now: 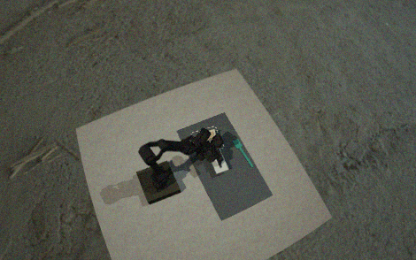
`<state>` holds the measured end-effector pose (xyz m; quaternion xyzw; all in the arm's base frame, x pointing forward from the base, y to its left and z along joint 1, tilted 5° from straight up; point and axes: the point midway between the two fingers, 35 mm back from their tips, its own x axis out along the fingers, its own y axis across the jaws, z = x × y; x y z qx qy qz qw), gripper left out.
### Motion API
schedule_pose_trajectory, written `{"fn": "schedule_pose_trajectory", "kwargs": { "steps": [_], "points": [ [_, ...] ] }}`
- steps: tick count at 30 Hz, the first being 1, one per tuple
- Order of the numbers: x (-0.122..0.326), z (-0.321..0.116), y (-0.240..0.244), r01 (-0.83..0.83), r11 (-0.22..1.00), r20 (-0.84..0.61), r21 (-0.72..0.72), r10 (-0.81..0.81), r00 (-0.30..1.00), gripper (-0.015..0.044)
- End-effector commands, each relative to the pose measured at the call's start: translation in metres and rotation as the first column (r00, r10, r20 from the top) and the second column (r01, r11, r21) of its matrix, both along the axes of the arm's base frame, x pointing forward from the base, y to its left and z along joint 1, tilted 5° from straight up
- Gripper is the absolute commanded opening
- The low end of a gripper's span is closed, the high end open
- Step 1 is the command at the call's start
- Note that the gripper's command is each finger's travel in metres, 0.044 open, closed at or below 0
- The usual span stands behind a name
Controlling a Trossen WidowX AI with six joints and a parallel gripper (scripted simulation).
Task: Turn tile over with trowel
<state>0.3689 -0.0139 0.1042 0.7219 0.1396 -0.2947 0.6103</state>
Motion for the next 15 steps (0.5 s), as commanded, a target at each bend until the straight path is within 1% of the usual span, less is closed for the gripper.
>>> {"fn": "schedule_pose_trajectory", "kwargs": {
  "steps": [1,15],
  "points": [
    [0.002,0.007,-0.006,0.006,1.000,0.015,-0.001,-0.006,1.000,0.0000],
    [-0.015,0.030,-0.060,0.006,1.000,0.015,-0.008,-0.006,1.000,0.0000]
  ]
}}
